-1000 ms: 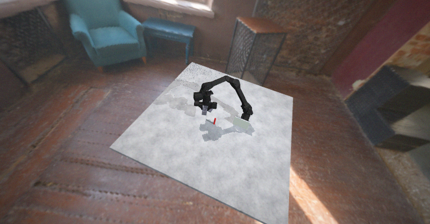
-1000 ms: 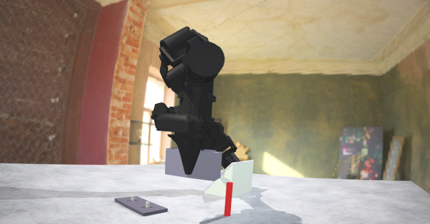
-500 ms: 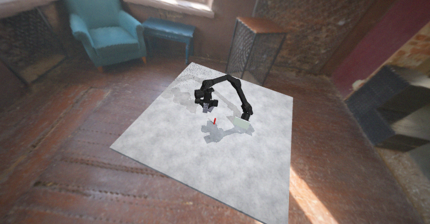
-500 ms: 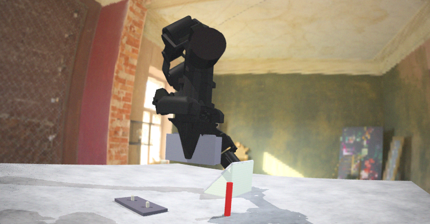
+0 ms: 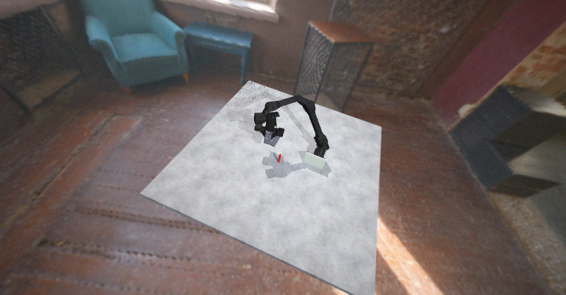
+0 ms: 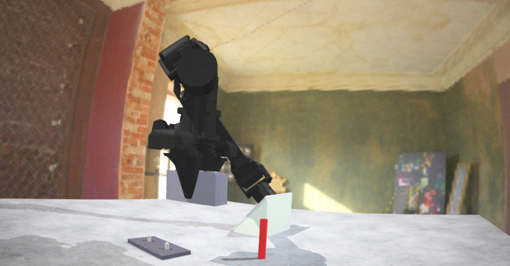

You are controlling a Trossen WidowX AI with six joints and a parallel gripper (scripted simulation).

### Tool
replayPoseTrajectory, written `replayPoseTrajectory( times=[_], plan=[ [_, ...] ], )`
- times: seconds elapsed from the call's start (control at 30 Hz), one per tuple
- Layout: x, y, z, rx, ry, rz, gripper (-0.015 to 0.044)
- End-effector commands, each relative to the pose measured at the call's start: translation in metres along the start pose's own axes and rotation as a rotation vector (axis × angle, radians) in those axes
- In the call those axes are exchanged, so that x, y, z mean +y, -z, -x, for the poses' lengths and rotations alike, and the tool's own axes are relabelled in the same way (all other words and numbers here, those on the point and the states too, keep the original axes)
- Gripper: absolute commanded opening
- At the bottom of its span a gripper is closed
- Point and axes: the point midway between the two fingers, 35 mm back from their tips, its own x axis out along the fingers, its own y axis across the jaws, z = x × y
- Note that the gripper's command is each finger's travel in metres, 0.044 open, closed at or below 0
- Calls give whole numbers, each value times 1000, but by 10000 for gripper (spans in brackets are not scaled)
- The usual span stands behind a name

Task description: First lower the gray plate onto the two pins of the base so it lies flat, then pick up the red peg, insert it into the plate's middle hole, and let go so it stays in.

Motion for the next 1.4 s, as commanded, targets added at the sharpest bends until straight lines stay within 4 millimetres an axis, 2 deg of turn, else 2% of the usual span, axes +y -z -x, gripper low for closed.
replayPoseTrajectory(
  times=[0.0, 0.53, 1.07, 1.37],
  plan=[
    [-2, -13, -7, -3, 1, -21, 0],
    [-8, -59, -32, -5, -2, -117, 0],
    [-22, -102, -57, -20, -1, -215, 0],
    [-24, -106, -59, -22, -1, -224, 0]
  ],
)
